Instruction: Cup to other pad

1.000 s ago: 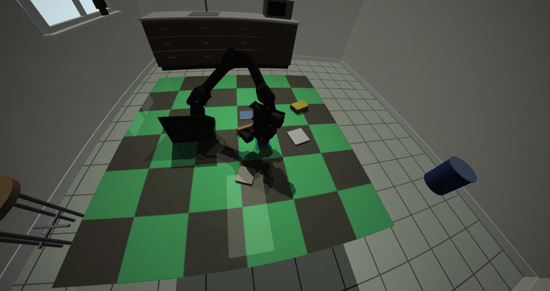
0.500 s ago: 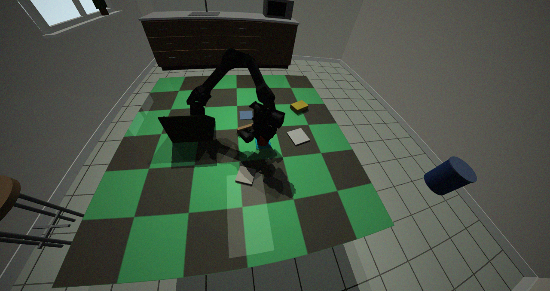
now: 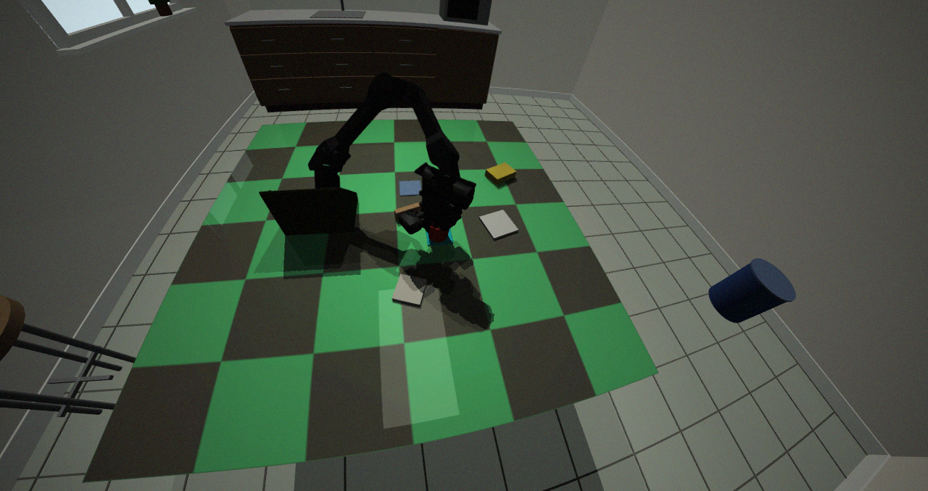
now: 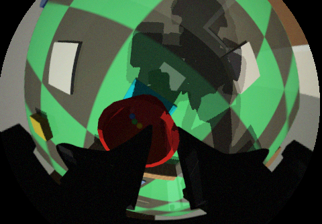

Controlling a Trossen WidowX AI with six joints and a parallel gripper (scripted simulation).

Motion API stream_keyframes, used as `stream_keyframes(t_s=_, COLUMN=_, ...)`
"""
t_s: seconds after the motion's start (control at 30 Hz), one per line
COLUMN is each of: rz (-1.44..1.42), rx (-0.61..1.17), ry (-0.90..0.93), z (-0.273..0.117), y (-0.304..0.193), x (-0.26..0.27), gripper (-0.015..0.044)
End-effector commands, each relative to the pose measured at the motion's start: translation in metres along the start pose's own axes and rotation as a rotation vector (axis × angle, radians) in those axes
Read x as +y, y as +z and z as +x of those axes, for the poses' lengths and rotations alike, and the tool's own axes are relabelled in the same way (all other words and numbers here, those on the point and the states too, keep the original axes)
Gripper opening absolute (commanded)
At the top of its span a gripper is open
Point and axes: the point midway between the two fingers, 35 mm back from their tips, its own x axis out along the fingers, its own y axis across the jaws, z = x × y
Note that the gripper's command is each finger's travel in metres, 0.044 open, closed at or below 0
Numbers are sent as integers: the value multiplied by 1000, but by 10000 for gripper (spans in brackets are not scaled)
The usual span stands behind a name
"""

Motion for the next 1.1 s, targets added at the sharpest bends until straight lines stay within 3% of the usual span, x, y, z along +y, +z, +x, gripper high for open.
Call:
stream_keyframes(t_s=0.0, rz=-6, rx=-5, ry=-2, z=-7, y=2, x=1, gripper=128)
stream_keyframes(t_s=0.83, rz=1, rx=0, ry=-1, z=-47, y=-1, x=-1, gripper=128)
stream_keyframes(t_s=1.07, rz=9, rx=4, ry=4, z=-44, y=-1, x=-2, gripper=312)
